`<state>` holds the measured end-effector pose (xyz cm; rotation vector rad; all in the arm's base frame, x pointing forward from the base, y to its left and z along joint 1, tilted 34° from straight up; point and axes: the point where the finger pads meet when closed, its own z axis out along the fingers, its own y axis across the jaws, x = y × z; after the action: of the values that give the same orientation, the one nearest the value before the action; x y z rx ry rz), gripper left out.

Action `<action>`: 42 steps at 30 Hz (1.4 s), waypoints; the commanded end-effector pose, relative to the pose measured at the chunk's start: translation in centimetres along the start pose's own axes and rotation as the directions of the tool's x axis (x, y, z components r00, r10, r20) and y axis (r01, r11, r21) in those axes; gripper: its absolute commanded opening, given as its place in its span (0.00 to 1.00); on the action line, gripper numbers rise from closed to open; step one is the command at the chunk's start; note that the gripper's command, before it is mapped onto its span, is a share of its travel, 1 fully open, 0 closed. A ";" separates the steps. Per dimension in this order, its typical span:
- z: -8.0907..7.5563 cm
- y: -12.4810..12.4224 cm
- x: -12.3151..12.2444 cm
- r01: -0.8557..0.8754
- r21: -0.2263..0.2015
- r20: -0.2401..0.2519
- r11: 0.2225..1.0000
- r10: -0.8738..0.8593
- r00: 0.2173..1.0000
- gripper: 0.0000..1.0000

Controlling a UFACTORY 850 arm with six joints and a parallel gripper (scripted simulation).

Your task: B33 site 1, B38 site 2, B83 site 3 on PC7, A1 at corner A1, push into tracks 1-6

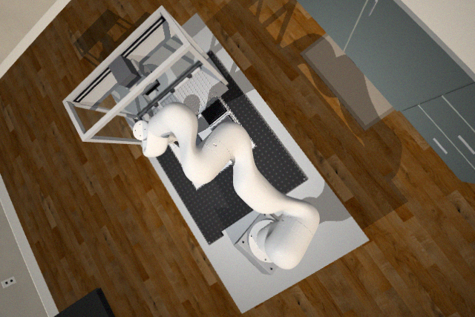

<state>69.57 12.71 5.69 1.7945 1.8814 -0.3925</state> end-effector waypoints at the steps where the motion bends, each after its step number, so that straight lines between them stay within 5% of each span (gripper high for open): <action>1: 0.3 0.1 0.0 -0.001 -0.002 -0.001 1.000 0.001 1.000 0.00; 13: 2.3 0.1 0.0 -0.001 -0.002 -0.001 1.000 0.001 1.000 0.00; 42: 3.1 0.1 0.0 -0.001 -0.002 -0.001 1.000 0.001 1.000 0.00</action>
<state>70.07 11.07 3.16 1.7945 1.8813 -0.3925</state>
